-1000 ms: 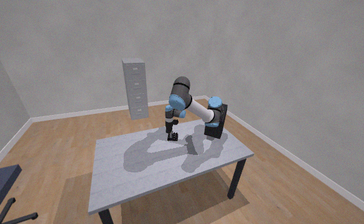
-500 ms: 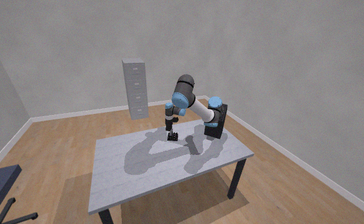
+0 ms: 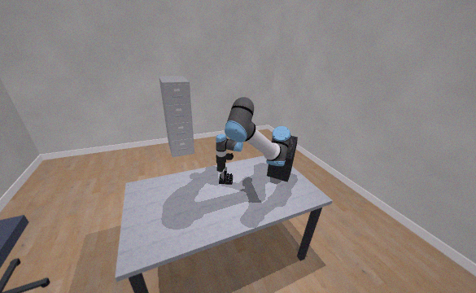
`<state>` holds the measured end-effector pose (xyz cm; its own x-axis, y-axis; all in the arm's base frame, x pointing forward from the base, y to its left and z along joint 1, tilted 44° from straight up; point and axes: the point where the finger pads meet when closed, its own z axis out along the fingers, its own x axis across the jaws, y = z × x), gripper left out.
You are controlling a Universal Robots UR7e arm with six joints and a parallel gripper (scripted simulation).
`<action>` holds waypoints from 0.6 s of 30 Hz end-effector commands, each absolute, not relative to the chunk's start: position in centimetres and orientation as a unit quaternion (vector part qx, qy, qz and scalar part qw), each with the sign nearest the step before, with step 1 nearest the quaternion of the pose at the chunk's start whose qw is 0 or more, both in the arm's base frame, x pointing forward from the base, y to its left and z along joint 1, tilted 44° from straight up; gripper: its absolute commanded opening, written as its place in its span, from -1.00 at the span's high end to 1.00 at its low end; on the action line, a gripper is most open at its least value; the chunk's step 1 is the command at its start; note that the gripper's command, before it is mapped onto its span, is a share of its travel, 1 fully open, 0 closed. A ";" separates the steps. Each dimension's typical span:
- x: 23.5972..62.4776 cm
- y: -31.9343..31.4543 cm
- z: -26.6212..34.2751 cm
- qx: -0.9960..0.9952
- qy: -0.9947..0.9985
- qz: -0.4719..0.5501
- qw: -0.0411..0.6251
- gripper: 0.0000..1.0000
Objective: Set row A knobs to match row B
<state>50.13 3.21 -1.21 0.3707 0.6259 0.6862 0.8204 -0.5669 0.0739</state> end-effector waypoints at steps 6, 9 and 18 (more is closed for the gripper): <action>49.5 2.5 -0.3 -0.816 -0.442 -0.344 0.141 -1.00; 49.1 2.0 0.4 -0.816 -0.442 -0.344 0.142 -1.00; 48.0 0.3 2.6 -0.816 -0.443 -0.345 0.140 -1.00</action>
